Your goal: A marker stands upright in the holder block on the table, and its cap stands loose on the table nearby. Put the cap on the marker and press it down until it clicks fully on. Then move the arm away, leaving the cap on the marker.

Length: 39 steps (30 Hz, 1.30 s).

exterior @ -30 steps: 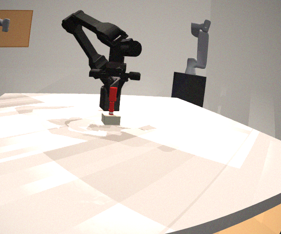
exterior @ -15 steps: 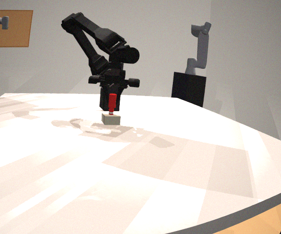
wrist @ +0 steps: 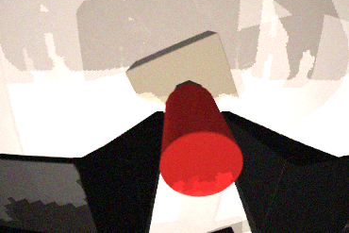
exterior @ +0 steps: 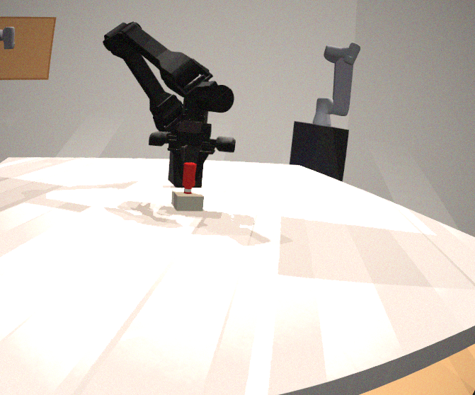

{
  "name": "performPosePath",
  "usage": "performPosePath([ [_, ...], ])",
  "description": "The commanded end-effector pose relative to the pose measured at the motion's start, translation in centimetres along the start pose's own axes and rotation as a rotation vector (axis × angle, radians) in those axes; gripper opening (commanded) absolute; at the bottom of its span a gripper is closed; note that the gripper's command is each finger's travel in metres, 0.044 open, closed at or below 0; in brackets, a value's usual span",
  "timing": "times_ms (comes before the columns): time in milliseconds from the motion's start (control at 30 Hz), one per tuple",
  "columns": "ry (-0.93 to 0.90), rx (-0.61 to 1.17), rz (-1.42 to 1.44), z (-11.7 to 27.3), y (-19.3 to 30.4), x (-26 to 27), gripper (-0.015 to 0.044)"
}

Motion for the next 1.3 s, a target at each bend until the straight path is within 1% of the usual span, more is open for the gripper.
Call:
performPosePath([
  [0,0.0,0.0,0.0,0.0,0.0,0.0,0.0053],
  [500,0.0,0.0,0.0,0.0,0.0,0.0,0.044],
  [600,-0.001,0.0,0.0,0.2,0.0,0.0,0.044],
  [633,-0.002,0.0,0.0,0.9,-0.1,0.1,0.044],
  [733,-0.006,0.002,0.001,5.3,-0.2,0.2,0.044],
  [800,-0.003,0.002,0.001,7.3,0.0,0.1,0.044],
  [1033,-0.003,0.002,0.001,7.5,0.0,0.1,0.044],
  [1100,-0.003,0.002,0.052,7.4,0.1,0.1,0.0387],
  [1200,-0.001,0.0,0.287,6.8,0.3,0.1,0.0309],
  [1267,0.0,-0.001,0.391,6.6,0.3,0.1,0.0256],
])
Point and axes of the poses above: the point midway between the two fingers, 35 mm back from their tips, its own z axis back along the fingers, its own x axis across the jaws, y = z × x, the point moved 6 cm from there along z, back along the fingers, and after that the axes turned 2 degrees about z, right-handed, at the moved point
